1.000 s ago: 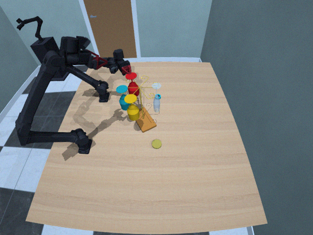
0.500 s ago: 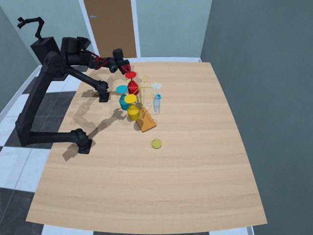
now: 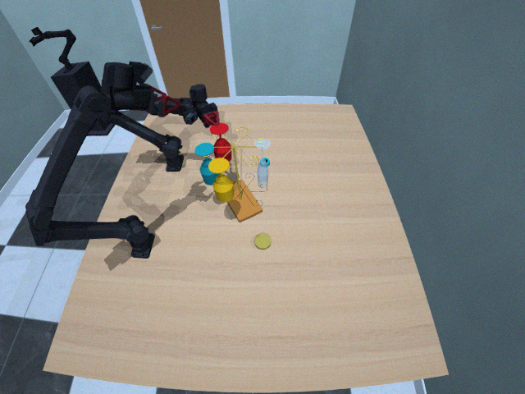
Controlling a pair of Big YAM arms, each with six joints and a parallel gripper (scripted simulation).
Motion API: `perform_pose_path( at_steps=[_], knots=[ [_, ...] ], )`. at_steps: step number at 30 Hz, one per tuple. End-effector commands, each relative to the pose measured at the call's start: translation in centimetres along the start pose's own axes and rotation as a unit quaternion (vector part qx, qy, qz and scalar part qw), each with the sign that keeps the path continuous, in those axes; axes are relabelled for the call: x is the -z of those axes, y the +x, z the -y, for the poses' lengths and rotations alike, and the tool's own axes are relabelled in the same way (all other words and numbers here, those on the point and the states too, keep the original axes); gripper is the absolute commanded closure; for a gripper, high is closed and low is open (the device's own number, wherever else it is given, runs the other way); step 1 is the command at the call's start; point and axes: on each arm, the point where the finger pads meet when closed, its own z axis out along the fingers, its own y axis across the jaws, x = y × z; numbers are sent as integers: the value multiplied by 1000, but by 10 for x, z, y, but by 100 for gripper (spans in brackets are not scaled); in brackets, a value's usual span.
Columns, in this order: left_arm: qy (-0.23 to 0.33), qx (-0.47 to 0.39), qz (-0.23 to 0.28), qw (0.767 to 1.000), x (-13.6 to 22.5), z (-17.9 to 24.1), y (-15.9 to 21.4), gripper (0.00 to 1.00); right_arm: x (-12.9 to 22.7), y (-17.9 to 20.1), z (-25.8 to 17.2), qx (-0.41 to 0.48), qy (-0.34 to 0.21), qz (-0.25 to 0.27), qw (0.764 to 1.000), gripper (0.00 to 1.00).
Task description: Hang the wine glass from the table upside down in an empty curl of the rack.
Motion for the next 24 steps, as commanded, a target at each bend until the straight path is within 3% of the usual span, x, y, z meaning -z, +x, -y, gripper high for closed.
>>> perform_pose_path(
  at_steps=[1, 8, 10, 20, 24],
  knots=[
    [-10, -20, 6, 1000, -4, -5, -5, 100, 12, -15, -4, 1, -6, 23, 1000, 0],
    [-7, -15, 5, 1000, -4, 11, -3, 100, 12, -15, -4, 1, -6, 23, 1000, 0],
    [-14, -28, 5, 999, -5, -5, -2, 100, 12, -15, -4, 1, -6, 23, 1000, 0],
    [-16, -32, 5, 999, -4, -8, -4, 100, 12, -15, -4, 1, -6, 23, 1000, 0],
    [-12, -24, 2, 1000, 0, -3, -5, 55, 12, -15, -4, 1, -6, 23, 1000, 0]
  ],
)
